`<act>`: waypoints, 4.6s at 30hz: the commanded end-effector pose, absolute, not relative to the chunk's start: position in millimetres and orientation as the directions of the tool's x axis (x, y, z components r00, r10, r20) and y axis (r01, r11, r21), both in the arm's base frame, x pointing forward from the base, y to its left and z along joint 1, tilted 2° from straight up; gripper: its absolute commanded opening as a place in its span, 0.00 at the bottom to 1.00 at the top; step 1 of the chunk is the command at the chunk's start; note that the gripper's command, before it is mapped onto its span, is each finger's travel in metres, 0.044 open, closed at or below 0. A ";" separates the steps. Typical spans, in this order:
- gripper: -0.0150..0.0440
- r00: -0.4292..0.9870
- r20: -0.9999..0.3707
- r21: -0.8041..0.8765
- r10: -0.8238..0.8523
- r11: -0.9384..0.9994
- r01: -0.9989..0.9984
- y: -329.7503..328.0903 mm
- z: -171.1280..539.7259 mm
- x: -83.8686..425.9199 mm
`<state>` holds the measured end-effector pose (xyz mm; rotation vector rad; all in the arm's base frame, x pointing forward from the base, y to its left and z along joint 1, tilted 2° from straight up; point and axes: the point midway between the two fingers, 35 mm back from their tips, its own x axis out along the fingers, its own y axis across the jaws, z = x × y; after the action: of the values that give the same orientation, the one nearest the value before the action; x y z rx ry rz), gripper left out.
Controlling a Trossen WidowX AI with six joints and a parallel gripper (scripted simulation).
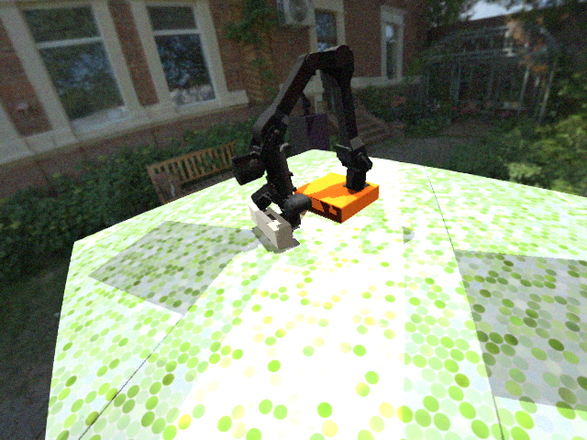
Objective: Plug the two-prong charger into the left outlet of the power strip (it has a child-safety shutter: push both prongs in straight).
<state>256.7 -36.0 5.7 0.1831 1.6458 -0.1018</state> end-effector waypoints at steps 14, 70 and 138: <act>0.25 -0.047 -0.998 0.043 0.051 0.984 0.174 -39.1 5.3 272.8; 1.00 -0.093 -0.994 0.043 0.061 0.983 0.177 -37.4 4.8 264.5; 1.00 -0.051 -0.997 0.043 0.052 0.984 0.174 -31.3 5.3 230.2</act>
<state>235.1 -32.1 4.9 0.1759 1.6250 -0.0985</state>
